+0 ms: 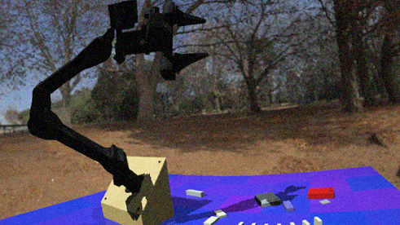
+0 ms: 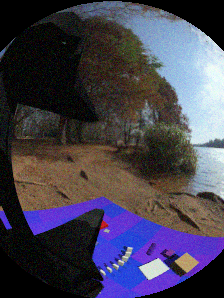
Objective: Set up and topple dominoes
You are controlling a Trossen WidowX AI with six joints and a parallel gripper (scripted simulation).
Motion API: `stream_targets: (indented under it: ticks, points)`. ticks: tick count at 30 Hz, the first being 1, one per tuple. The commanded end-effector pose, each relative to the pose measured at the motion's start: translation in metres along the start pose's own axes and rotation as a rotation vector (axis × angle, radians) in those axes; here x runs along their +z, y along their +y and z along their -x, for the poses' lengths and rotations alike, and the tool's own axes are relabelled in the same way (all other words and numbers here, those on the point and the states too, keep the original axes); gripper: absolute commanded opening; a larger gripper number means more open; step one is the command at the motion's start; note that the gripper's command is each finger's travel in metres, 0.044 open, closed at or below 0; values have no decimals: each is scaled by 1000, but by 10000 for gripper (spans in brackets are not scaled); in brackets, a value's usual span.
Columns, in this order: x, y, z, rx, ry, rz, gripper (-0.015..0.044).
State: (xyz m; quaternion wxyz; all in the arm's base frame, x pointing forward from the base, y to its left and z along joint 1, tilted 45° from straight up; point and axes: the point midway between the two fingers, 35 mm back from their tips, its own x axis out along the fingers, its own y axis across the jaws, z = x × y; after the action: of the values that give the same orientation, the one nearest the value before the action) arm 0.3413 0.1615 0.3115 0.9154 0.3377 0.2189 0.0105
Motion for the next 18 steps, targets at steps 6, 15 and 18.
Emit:
stream_targets:
  ticks: [6, 15, 18]
  points:
    - [-4, -139, -46, -504, 25, 104, 440]
    - [-14, -283, -31, -1027, 147, 186, 440]
    - [-19, -328, -11, -1204, 220, 213, 440]
